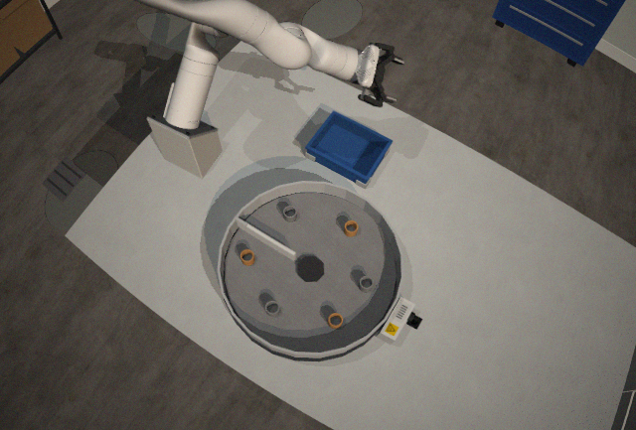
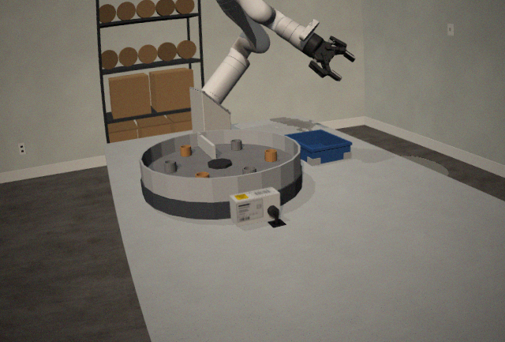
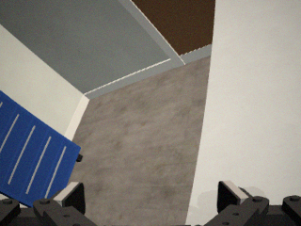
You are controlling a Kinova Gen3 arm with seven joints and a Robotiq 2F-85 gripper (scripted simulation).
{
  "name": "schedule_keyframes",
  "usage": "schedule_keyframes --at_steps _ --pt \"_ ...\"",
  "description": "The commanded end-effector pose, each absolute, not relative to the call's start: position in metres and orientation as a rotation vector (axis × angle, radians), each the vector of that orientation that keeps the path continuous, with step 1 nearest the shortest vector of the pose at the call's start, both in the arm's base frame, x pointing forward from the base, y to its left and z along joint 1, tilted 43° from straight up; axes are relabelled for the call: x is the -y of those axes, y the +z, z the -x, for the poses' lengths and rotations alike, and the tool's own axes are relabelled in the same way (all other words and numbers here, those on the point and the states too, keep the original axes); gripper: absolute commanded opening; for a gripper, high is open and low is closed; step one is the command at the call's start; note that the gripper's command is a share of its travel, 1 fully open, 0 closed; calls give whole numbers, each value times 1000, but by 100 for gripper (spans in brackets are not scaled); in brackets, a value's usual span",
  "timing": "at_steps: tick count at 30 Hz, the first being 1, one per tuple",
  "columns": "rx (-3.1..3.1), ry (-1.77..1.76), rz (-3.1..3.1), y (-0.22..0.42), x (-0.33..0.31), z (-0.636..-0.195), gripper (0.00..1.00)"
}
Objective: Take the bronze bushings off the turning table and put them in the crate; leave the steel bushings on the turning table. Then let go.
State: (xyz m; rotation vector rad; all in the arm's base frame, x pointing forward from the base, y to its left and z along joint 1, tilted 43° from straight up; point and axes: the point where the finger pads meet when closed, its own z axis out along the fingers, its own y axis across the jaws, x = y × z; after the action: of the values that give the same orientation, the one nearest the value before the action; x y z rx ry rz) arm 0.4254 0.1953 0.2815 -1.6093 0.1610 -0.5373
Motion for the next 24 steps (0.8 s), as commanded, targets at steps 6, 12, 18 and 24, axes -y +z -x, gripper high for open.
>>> schedule_keyframes --at_steps 6,12,18,24 --pt "-169 -541 1604 276 -171 -428 100" --pt "-169 -541 1604 266 -139 -430 100" --pt "-169 -541 1604 266 -139 -430 100" --pt "-162 -541 1611 257 -110 -431 100"
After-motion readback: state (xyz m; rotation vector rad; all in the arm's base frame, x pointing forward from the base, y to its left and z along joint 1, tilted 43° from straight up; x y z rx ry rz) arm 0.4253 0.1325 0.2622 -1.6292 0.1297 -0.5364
